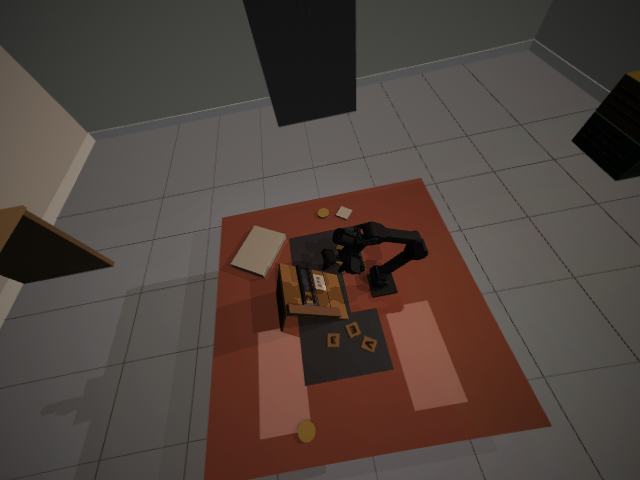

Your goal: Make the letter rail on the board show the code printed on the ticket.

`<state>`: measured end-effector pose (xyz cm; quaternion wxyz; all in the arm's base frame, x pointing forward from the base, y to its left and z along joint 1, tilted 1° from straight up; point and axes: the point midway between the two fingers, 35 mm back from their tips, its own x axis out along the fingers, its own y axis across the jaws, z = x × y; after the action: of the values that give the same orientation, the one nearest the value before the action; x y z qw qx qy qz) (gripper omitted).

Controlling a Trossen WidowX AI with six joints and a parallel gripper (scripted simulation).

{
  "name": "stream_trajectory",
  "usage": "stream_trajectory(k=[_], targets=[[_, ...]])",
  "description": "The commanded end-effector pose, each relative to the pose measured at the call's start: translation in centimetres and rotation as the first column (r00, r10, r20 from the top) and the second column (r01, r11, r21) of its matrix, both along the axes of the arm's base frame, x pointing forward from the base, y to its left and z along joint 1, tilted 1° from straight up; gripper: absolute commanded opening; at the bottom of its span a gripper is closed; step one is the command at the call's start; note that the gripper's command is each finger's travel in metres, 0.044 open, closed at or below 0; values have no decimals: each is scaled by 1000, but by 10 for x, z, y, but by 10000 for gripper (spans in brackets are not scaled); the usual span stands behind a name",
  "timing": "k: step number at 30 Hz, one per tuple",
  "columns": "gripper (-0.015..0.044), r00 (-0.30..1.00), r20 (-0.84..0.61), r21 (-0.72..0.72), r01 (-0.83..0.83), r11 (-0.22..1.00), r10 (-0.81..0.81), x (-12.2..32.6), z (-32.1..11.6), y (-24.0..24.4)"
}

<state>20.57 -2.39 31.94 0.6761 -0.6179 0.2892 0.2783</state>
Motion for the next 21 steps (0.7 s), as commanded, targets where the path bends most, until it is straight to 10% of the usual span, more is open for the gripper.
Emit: stream_trajectory(k=[1,10,21], targets=[[340,962,-91,169,270,948,-258,10,-21,-19],[340,358,-478,416,897,153,-802,18,-84,-84],[340,-189,-686,327,783,-529,-703,4,-127,-124]])
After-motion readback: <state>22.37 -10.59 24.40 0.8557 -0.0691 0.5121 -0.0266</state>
